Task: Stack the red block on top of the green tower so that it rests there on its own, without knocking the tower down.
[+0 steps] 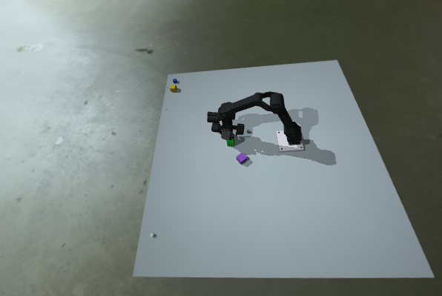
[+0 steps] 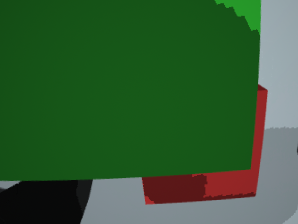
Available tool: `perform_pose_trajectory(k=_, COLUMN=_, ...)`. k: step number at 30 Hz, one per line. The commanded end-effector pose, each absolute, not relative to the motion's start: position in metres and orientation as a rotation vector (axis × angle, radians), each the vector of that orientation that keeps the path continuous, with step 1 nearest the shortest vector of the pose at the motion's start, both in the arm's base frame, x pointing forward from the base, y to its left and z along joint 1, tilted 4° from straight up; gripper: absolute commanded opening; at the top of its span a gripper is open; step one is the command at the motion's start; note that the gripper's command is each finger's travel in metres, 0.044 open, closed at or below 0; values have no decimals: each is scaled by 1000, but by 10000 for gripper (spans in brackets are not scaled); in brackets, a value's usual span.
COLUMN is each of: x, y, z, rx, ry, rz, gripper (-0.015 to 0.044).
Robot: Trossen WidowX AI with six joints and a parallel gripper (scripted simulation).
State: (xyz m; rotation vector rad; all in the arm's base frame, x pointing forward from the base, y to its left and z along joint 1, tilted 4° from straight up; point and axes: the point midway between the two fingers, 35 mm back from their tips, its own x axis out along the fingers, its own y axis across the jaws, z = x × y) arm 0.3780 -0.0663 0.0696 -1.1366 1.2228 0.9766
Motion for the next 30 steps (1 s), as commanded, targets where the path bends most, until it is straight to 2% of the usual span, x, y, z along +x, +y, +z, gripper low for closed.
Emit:
perform_pose_trajectory(k=1, x=378, y=-66, z=61, rx=-1133, ry=1224, rz=986, gripper=440)
perform_pose_trajectory(k=19, x=378, y=-66, z=59, rx=-1133, ry=1224, rz=986, gripper=440)
perform_pose_trajectory(k=29, x=378, y=-66, z=59, rx=-1133, ry=1224, rz=986, gripper=177)
perform_pose_trajectory(k=30, x=378, y=-66, z=59, rx=-1133, ry=1224, rz=986, gripper=171)
